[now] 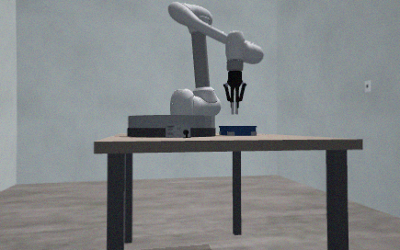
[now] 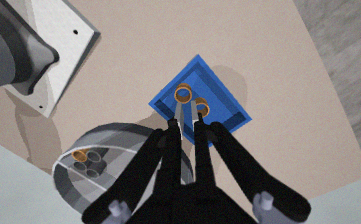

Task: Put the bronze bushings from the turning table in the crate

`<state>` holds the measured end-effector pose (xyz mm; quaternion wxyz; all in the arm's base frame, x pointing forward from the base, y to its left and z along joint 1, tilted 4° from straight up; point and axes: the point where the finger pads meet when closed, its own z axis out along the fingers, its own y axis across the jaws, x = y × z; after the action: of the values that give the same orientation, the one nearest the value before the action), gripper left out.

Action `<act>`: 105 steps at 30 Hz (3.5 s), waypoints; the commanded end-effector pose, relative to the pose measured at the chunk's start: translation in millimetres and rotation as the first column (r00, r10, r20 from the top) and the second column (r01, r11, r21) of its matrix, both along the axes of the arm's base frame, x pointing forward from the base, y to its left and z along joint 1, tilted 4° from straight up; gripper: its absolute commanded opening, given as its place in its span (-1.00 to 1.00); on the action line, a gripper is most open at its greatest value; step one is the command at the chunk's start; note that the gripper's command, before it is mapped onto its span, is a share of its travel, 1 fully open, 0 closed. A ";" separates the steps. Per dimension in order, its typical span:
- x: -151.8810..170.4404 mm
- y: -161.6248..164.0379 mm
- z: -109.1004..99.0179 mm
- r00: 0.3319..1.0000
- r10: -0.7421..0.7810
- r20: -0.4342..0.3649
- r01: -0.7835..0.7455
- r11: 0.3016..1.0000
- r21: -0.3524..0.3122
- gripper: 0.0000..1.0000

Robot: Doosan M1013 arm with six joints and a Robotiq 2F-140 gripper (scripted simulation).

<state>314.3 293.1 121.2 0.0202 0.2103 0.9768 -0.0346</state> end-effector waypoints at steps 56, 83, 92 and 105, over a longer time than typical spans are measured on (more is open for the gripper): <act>0.5 5.4 16.8 1.000 0.005 0.002 -0.005 1.000 0.010 -0.79; 0.6 -82.7 20.0 0.966 0.258 -0.016 -0.257 0.966 0.005 -0.44; 1.2 -157.6 22.8 0.888 0.460 -0.032 -0.460 0.888 0.005 -0.44; 1.3 -236.0 25.6 0.760 0.648 -0.048 -0.649 0.761 0.008 -0.44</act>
<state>320.4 81.9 147.7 0.0147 -0.1070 0.9933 -0.0407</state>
